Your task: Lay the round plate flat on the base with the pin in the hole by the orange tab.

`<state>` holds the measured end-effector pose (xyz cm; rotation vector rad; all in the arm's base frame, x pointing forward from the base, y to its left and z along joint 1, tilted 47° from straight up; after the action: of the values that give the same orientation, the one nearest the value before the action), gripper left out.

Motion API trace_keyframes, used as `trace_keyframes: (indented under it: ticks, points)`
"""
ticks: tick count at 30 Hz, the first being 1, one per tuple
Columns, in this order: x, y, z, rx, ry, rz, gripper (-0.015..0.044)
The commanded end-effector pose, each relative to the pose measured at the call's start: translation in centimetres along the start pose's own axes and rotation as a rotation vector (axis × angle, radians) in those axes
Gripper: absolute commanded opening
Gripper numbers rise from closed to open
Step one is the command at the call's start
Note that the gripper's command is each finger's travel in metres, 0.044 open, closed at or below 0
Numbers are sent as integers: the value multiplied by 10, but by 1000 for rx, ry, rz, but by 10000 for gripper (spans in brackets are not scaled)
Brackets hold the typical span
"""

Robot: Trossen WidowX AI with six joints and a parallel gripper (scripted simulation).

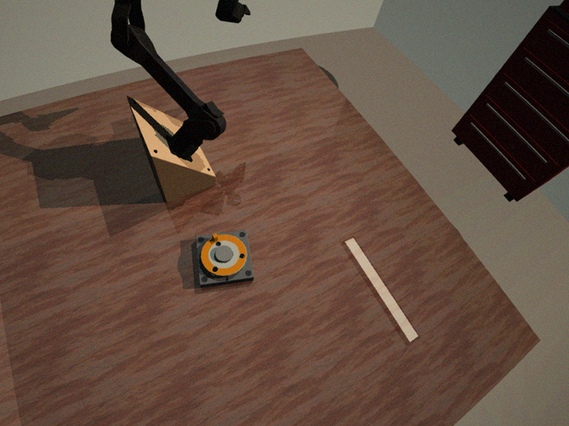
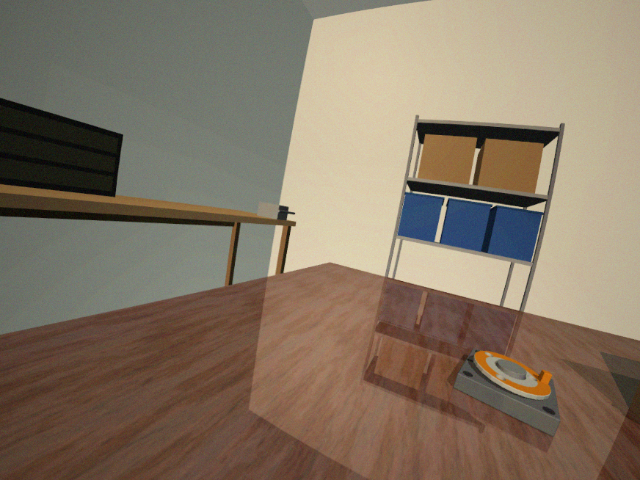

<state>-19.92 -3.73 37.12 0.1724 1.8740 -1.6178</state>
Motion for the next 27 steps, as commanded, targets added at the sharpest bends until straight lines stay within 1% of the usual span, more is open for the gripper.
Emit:
trace_keyframes:
  ticks: [1, 3, 6, 8, 10, 11, 15, 18, 20, 24, 25, 27]
  points:
    - [-3, 1, -2, 7, 6, -15, 374]
    - [-26, 11, -13, 66, 60, -131, 321]
    - [-79, 33, -40, 176, 156, -381, 243]
    - [-106, 46, -51, 221, 202, -504, 190]
    - [-116, 49, -53, 236, 243, -512, 138]
    - [-130, 55, -55, 257, 292, -535, 111]
    - [-198, 109, -68, 359, 439, -890, 6]
    - [-219, 131, -67, 387, 496, -1018, 0]
    - [-243, 160, -63, 416, 570, -1175, 0]
    - [-281, 229, -42, 454, 744, -1525, 0]
    - [-282, 232, -41, 455, 752, -1539, 0]
    - [-290, 256, -30, 459, 813, -1657, 0]
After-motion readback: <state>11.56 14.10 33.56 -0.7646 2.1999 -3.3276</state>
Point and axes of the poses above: the point midway between the two fingers, 35 mm back from their tips, its own z axis back along the fingers, its own y axis across the jaws, x = y × z, the point moved 2 cm from there along z, back along the fingers
